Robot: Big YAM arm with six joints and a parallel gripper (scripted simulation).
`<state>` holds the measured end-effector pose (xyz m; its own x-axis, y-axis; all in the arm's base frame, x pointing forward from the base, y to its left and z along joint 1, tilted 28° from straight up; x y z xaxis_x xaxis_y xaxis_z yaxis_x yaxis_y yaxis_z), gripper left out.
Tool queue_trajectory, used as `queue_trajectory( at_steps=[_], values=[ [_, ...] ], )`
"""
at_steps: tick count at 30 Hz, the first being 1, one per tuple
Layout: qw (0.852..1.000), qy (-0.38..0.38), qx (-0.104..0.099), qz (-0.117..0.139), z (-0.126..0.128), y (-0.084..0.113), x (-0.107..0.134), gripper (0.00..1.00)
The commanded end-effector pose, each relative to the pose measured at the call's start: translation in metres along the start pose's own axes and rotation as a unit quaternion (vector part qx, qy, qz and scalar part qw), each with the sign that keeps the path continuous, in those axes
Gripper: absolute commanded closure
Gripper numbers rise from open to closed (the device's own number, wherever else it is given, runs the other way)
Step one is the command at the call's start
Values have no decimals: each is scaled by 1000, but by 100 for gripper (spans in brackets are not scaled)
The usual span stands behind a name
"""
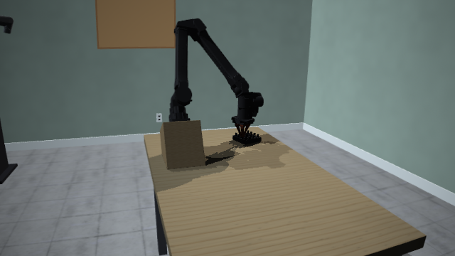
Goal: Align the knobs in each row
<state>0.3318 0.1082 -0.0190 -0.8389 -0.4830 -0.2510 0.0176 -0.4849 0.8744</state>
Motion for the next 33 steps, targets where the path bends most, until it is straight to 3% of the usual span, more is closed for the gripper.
queue_trajectory(
  at_steps=[1,18,33],
  values=[
    [999,-50,12,-8,-4,0,-6,92],
    [991,-137,11,-9,-4,0,-5,92],
    [988,-155,11,-9,-5,0,-6,92]
  ],
)
Point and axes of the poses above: the point where the finger pads meet when closed, its own y axis back along the fingers, its own z axis across the jaws, x = y × z, the point moved 3 cm from there along y, back along the fingers, and after that the axes turned 1 degree about -y, right-handed, at the moved point
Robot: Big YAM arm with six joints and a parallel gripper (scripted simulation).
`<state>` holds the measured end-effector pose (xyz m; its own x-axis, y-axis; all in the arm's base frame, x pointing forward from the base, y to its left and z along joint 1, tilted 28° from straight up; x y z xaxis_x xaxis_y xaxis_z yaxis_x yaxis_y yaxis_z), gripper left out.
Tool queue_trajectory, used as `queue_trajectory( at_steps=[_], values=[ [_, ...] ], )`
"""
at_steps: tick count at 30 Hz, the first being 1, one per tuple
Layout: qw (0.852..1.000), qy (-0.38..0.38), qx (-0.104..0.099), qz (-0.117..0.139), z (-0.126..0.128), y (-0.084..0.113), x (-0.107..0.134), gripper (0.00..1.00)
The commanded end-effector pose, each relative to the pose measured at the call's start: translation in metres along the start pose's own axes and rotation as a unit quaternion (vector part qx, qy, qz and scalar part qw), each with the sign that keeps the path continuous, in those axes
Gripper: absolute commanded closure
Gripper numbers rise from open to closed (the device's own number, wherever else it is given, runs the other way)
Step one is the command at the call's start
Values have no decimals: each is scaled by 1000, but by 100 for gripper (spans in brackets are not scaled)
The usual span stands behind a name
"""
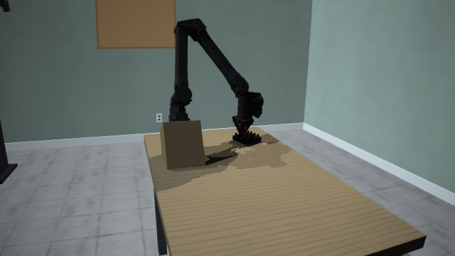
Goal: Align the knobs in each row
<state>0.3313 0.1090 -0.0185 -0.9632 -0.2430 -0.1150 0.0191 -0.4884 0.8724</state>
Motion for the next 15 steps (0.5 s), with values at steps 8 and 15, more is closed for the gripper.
queue_trajectory(
  at_steps=[8,15],
  values=[
    [1000,-4,12,-11,-4,0,-8,92],
    [1000,-3,12,-11,-4,0,-8,82]
  ],
)
Point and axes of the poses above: the point where the finger pads meet when closed, its own y axis back along the fingers, its own z axis across the jaws, x = y × z, the point moved 3 cm from there along y, back along the fingers, and after that the axes turned 1 degree about -y, right-handed, at the moved point
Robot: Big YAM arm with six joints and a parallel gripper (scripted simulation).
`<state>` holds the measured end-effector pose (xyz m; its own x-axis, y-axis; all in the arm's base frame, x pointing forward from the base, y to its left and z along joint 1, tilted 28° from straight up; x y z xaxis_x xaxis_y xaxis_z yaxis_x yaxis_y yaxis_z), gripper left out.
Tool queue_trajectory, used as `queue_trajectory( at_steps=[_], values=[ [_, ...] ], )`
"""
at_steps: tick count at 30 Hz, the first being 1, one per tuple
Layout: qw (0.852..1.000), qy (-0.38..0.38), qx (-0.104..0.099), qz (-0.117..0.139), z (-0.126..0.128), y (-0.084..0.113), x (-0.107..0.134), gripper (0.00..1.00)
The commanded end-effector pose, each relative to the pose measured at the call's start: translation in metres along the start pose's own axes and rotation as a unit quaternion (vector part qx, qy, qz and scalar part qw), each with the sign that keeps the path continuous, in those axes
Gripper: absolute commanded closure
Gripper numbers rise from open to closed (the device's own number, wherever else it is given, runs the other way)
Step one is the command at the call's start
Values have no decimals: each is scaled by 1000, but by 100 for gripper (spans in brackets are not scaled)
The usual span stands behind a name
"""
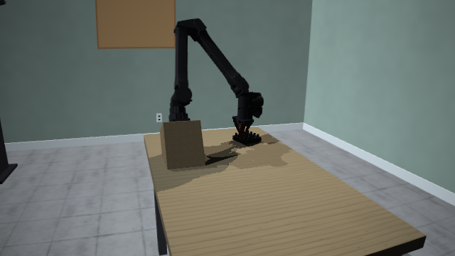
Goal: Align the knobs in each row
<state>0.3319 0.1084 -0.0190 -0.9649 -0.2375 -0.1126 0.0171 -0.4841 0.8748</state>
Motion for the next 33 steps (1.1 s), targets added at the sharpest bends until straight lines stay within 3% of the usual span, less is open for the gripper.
queue_trajectory(
  at_steps=[1,21,33],
  values=[
    [1000,0,9,-11,-4,0,-8,82],
    [1000,1,9,-11,-3,3,-7,82],
    [999,10,12,-29,-4,36,-22,82]
  ],
)
Point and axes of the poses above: the point where the finger pads meet when closed, its own y axis back along the fingers, its own z axis across the jaws, x = y × z, the point moved 3 cm from there along y, back along the fingers, and after that the axes turned 1 degree about -y, right-handed, at the moved point
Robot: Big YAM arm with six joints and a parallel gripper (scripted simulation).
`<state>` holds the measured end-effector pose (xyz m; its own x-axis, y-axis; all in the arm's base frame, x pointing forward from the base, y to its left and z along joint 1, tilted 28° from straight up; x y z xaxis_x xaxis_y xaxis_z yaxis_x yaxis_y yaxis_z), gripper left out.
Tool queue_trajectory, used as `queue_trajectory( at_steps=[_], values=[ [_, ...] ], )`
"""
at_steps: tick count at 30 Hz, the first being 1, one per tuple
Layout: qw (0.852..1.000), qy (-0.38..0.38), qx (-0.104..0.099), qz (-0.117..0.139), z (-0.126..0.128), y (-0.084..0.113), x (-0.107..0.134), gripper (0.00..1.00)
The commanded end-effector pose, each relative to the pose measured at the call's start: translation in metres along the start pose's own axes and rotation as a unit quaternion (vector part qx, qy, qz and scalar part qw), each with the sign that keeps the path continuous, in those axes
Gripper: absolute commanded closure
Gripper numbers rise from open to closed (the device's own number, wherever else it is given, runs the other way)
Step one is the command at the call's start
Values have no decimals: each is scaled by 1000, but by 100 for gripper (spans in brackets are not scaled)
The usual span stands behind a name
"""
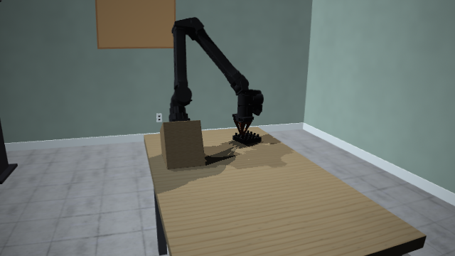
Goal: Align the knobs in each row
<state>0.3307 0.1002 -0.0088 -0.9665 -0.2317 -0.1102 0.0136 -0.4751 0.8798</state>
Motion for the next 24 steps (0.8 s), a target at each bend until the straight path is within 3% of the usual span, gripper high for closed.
queue_trajectory(
  at_steps=[1,7,10,24],
  values=[
    [999,13,6,-29,-2,26,-24,82],
    [999,13,7,-30,-2,41,-24,82],
    [1000,13,3,-15,-1,33,-21,82],
    [1000,11,5,-21,-2,35,-23,82]
  ],
)
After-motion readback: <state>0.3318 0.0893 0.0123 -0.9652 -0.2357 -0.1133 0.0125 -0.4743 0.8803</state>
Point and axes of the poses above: the point where the finger pads meet when closed, its own y axis back along the fingers, its own z axis across the jaws, x = y × z, the point moved 3 cm from there along y, back along the fingers, and after that the axes turned 1 degree about -y, right-handed, at the moved point
